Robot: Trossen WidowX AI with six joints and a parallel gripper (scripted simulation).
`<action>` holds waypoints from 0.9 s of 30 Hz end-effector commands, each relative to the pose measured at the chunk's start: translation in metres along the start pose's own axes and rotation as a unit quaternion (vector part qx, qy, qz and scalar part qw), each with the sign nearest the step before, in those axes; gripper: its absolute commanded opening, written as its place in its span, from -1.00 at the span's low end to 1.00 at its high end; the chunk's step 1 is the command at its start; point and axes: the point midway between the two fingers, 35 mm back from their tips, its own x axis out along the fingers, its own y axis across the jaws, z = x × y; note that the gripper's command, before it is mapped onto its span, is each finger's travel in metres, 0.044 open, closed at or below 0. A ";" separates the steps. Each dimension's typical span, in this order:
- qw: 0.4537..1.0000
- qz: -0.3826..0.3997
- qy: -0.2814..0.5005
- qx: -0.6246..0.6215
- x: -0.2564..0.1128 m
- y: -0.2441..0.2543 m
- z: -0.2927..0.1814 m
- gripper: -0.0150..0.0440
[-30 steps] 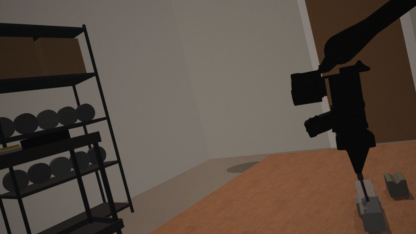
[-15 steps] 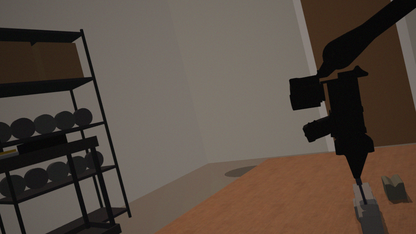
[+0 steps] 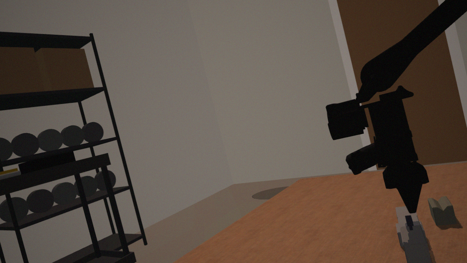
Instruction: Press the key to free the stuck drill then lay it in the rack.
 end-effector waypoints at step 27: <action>0.850 -0.009 -0.005 -0.527 0.004 -0.114 0.022 1.00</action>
